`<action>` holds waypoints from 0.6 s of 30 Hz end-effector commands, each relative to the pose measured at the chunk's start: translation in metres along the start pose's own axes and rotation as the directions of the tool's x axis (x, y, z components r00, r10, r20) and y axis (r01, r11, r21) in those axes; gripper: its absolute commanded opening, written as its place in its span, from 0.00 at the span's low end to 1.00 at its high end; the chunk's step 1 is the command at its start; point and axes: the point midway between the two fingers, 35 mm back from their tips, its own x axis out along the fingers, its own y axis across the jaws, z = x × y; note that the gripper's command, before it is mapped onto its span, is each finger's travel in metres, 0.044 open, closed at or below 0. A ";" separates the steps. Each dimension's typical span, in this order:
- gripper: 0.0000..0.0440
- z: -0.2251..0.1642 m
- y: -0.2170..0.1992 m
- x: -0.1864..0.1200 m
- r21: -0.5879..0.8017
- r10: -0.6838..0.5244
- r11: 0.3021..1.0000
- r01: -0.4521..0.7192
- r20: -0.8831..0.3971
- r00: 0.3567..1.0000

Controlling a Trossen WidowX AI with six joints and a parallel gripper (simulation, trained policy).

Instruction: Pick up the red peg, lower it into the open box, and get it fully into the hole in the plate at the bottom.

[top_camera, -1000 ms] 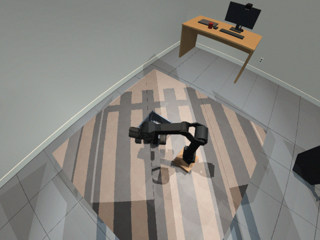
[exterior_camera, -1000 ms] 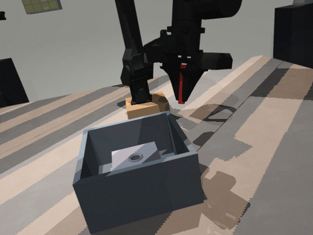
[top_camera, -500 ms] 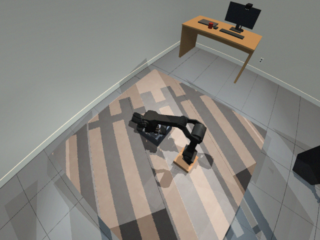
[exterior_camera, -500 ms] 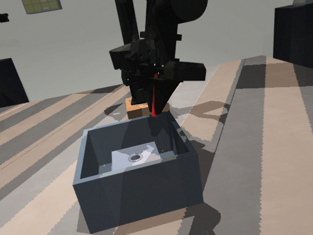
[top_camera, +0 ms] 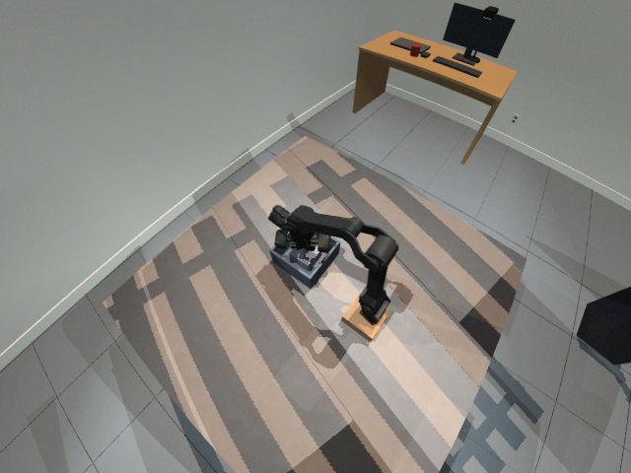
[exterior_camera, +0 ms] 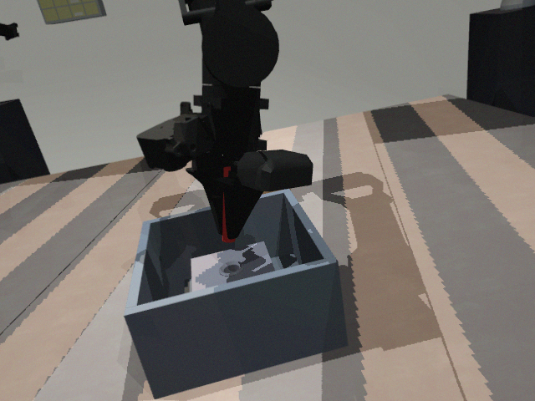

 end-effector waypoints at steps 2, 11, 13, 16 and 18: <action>0.00 0.002 0.000 0.016 -0.040 0.003 0.999 -0.004 -0.035 0.999; 0.28 -0.001 -0.001 0.041 -0.107 0.000 0.994 -0.011 -0.105 0.994; 0.36 0.001 -0.001 0.044 -0.103 0.002 0.995 -0.014 -0.117 0.993; 0.36 0.010 0.002 0.041 -0.125 0.010 0.992 -0.024 -0.115 0.993; 0.45 0.013 0.004 0.040 -0.126 0.009 0.992 -0.025 -0.123 0.992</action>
